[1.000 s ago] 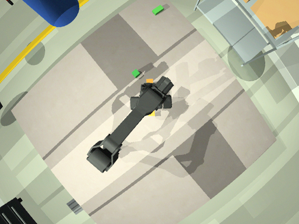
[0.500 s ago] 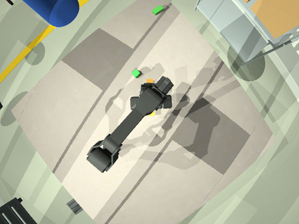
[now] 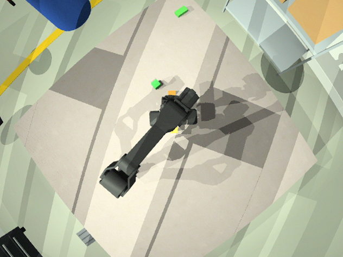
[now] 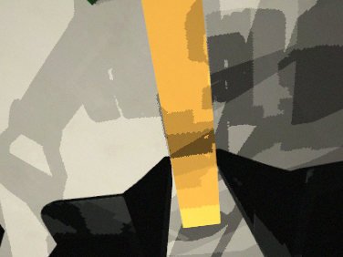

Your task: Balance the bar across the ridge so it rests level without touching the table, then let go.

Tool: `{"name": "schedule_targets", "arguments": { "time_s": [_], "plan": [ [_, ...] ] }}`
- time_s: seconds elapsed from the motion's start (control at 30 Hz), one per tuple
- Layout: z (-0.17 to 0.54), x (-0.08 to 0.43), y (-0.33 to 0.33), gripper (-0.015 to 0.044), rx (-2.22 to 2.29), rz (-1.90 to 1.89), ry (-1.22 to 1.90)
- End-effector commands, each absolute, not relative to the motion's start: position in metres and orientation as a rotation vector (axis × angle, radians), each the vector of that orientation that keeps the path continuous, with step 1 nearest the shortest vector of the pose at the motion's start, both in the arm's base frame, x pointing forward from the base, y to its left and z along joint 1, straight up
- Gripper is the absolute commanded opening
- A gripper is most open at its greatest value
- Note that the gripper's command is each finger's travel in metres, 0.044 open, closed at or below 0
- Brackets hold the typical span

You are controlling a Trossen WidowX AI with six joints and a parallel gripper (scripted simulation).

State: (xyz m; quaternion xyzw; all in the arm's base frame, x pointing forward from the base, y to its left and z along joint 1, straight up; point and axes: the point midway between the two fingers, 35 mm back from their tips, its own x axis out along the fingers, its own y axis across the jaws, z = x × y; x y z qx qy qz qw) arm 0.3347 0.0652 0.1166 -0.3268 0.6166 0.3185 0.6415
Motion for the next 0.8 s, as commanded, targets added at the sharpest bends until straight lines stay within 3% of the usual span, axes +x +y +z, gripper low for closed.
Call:
{"name": "schedule_targets", "arguments": {
  "time_s": [0.0, 0.3, 0.63, 0.77],
  "plan": [
    [0.1166, 0.3347, 0.0652, 0.0185, -0.745, 0.726, 1.405],
    [0.1166, 0.3347, 0.0652, 0.0185, -0.745, 0.726, 1.405],
    [0.1166, 0.3347, 0.0652, 0.0440, -0.745, 0.726, 1.405],
    [0.1237, 0.3357, 0.0654, 0.0440, -0.745, 0.725, 1.404]
  ]
}}
